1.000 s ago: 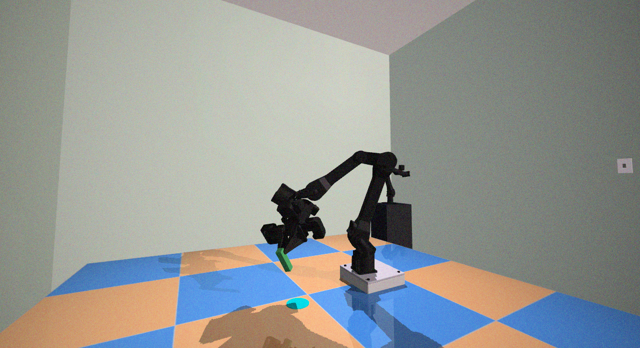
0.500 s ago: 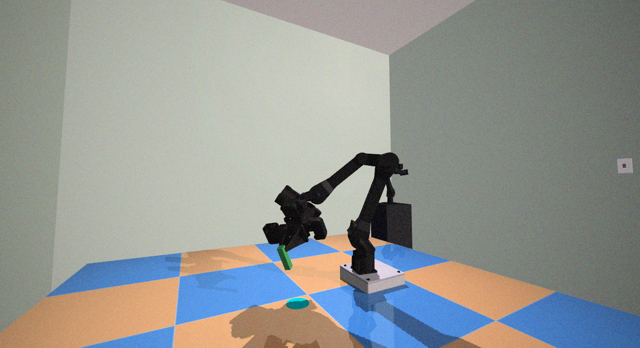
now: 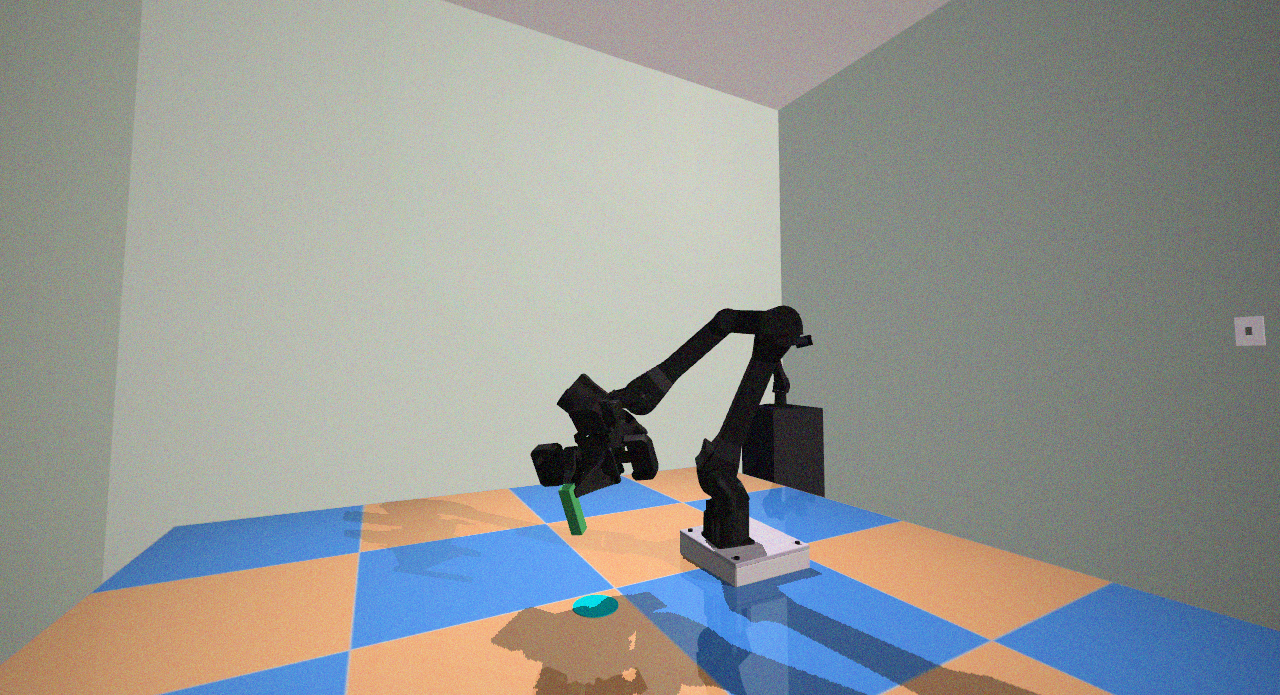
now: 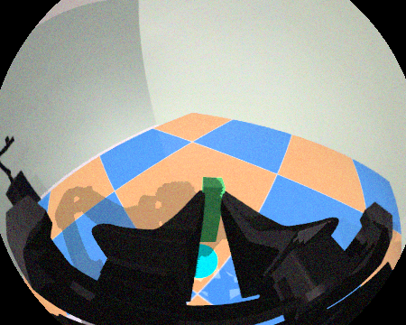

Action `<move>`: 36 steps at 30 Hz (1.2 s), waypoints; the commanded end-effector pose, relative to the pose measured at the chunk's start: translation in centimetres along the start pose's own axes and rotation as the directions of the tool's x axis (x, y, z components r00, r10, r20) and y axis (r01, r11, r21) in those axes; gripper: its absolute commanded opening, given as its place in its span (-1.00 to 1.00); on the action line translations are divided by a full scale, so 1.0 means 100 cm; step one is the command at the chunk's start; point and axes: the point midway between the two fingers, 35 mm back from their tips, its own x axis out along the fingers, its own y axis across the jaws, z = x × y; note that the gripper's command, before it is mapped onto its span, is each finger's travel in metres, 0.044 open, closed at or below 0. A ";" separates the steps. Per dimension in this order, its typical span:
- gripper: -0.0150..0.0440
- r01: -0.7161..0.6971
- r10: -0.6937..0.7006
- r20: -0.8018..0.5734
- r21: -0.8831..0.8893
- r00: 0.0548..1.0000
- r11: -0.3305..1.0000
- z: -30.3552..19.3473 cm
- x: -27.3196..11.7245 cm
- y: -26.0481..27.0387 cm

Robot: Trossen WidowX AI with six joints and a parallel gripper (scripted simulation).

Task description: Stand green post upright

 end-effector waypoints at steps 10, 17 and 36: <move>-0.42 -0.009 0.012 0.078 -0.039 0.997 0.999 -0.001 -0.007 0.006; -0.42 -0.012 0.019 0.117 -0.059 0.993 0.998 -0.002 -0.012 0.009; -0.42 -0.017 0.042 0.213 -0.120 0.976 0.993 -0.004 -0.023 0.019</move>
